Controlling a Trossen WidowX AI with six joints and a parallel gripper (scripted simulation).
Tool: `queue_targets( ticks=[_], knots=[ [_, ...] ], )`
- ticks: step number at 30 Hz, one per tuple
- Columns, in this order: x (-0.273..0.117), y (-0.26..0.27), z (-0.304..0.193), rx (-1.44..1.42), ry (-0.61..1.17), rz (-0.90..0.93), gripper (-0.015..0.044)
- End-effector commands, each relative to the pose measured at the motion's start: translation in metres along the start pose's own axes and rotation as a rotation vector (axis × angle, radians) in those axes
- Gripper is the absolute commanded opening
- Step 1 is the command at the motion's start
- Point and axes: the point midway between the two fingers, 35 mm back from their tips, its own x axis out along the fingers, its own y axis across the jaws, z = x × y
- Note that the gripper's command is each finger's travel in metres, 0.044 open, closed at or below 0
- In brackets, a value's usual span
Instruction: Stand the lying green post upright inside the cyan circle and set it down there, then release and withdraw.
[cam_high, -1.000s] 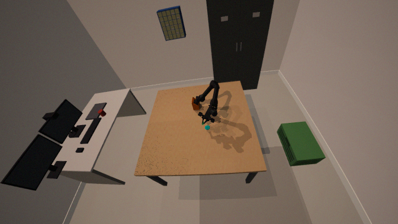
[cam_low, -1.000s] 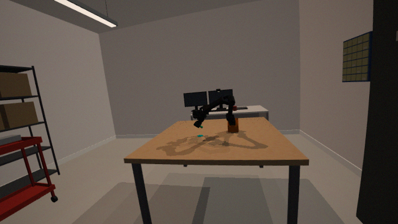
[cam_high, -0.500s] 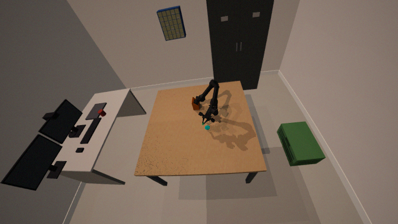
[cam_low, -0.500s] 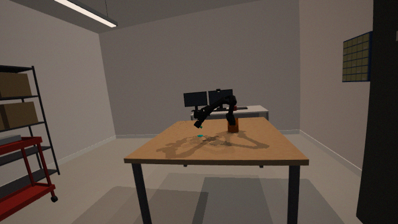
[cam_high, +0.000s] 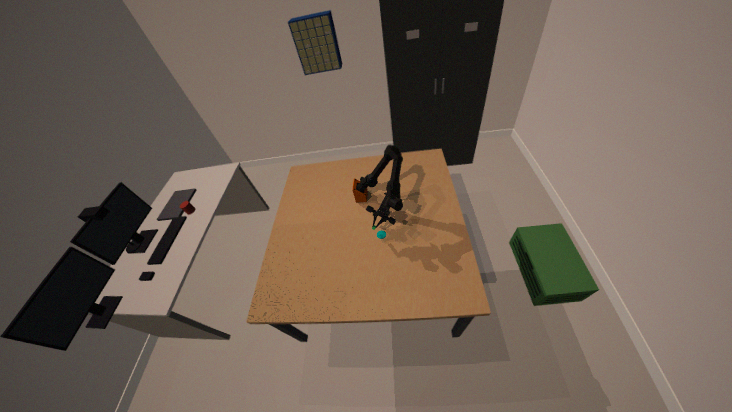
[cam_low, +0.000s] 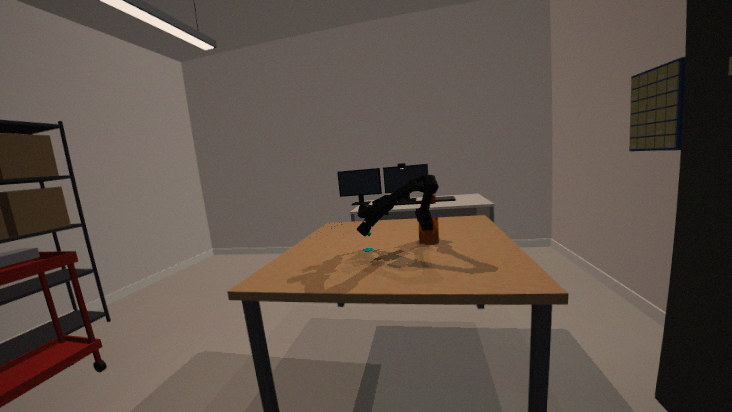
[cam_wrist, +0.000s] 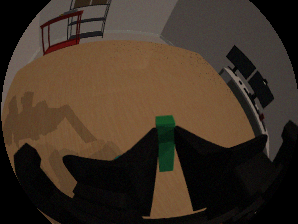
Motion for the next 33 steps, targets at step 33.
queue_targets(
  ticks=[33],
  knots=[
    [-0.016, 0.003, 0.002, 0.113, -0.247, 0.037, 0.0023]
  ],
)
